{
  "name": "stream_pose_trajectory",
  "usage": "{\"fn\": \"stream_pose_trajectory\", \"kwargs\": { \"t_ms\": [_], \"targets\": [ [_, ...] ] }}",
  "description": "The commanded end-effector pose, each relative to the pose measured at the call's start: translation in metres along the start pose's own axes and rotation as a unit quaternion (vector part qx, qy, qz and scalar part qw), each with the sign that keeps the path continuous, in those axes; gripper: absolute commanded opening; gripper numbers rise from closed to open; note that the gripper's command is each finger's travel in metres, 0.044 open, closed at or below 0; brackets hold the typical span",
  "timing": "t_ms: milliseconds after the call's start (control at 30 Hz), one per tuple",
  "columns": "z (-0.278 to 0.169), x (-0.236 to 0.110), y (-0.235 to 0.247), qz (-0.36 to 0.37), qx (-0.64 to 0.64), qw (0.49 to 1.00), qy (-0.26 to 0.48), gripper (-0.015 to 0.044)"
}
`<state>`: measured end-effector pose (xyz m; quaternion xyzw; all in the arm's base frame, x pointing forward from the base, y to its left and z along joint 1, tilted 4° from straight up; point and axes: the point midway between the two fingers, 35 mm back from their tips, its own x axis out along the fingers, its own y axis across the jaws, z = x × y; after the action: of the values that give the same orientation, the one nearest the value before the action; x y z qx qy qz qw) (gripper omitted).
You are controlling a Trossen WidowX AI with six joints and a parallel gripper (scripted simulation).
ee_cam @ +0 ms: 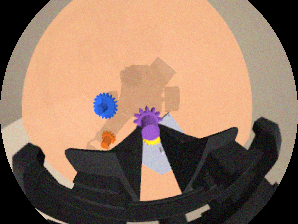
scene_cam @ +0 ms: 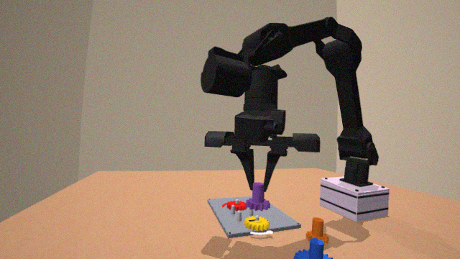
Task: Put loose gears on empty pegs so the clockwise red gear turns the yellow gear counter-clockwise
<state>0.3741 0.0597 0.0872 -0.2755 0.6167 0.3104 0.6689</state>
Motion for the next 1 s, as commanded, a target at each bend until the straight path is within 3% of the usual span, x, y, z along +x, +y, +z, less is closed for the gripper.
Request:
{"fn": "stream_pose_trajectory", "kwargs": {
  "t_ms": [0,533,967],
  "targets": [
    [0.001,-0.018,0.001,-0.004,-0.003,1.000,-0.006,0.0000],
    [-0.005,-0.066,0.009,-0.003,-0.003,1.000,-0.005,0.0000],
    [-0.020,-0.052,-0.009,-0.004,-0.001,1.000,-0.004,0.0000]
  ]
}}
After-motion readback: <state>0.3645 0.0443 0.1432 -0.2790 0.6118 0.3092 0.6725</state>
